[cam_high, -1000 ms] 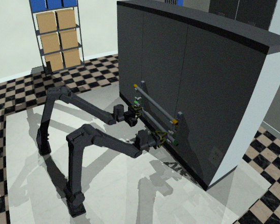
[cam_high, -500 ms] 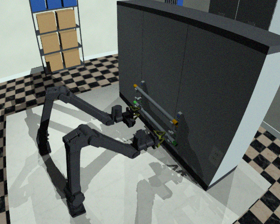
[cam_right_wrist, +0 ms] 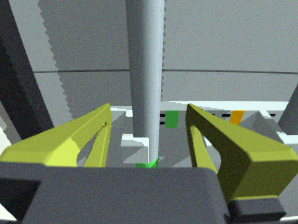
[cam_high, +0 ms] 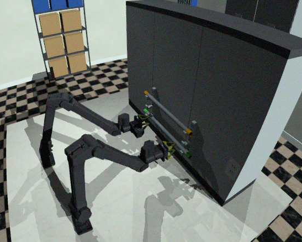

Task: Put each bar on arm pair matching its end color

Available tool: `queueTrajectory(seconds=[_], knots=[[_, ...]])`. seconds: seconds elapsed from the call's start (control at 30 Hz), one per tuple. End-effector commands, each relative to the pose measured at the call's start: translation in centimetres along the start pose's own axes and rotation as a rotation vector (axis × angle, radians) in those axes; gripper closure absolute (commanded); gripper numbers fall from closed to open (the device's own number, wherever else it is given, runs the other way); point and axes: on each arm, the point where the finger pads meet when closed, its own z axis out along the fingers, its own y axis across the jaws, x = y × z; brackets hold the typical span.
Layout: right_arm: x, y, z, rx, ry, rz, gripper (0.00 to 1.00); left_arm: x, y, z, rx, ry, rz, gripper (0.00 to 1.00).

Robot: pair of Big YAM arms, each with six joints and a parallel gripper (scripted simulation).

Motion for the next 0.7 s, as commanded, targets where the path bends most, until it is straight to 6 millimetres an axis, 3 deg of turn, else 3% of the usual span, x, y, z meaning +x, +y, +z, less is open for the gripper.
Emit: queueTrajectory(seconds=[0.0, 0.67], knots=[[-0.7, -3.7, -0.6, 0.075, -0.009, 0.021, 0.42, -0.8, 5.3, -0.7, -0.096, -0.008, -0.023, 0.41], [-0.9, -3.5, -2.9, 0.074, -0.011, 0.019, 0.42, -1.1, 5.9, -3.0, -0.104, -0.013, -0.026, 0.41]])
